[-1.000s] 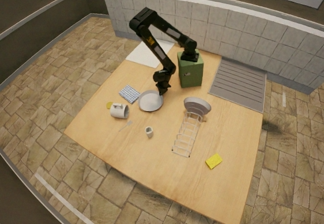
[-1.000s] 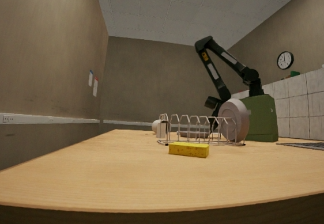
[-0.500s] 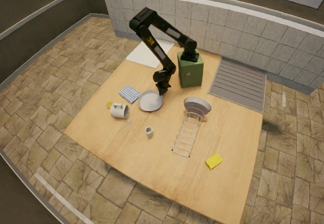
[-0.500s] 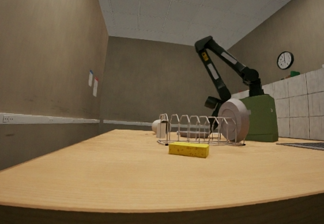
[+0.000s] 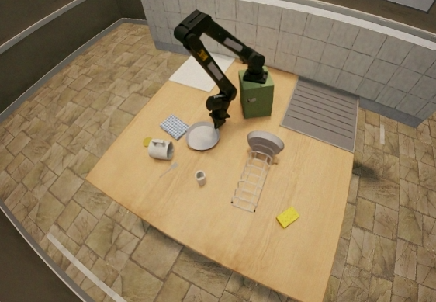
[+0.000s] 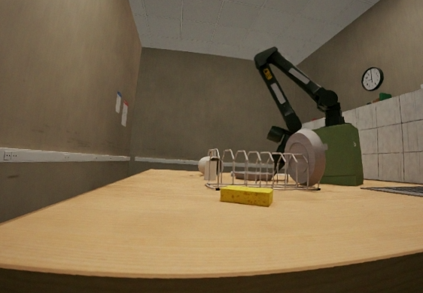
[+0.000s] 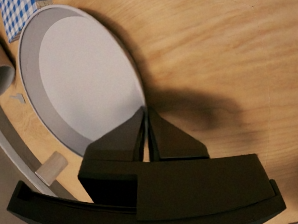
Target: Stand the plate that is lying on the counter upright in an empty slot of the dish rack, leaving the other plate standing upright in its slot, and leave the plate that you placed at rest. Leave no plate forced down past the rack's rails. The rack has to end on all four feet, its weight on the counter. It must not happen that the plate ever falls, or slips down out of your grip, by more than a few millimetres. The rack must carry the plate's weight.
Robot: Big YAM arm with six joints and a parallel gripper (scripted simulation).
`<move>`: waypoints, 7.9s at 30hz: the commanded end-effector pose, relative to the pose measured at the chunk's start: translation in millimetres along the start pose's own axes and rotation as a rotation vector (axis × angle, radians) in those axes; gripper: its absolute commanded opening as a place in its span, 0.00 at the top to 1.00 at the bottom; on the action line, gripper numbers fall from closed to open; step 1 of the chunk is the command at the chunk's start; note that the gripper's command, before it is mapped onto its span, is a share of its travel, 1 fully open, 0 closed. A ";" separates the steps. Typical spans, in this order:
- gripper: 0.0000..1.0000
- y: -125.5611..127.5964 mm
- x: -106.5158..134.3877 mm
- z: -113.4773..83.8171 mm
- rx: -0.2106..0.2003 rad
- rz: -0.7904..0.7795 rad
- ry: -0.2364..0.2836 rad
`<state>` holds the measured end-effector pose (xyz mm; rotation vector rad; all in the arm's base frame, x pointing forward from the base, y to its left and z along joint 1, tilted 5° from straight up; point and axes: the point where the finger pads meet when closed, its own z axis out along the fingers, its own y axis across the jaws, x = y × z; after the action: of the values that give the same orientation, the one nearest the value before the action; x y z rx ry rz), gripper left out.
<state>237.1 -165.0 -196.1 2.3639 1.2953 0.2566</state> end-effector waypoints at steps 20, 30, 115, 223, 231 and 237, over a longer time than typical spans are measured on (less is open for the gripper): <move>1.00 9.9 -3.1 -0.8 -0.011 0.004 -0.003; 1.00 13.1 -1.3 -5.5 0.026 0.009 -0.002; 1.00 66.1 2.8 -55.9 0.619 -0.002 0.000; 1.00 133.4 3.2 -161.1 0.556 0.001 0.002; 1.00 142.5 3.2 -182.6 0.553 0.002 0.002; 1.00 150.4 3.1 -201.7 0.551 0.002 0.002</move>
<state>256.8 -168.3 22.7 2.8504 1.5352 -0.1681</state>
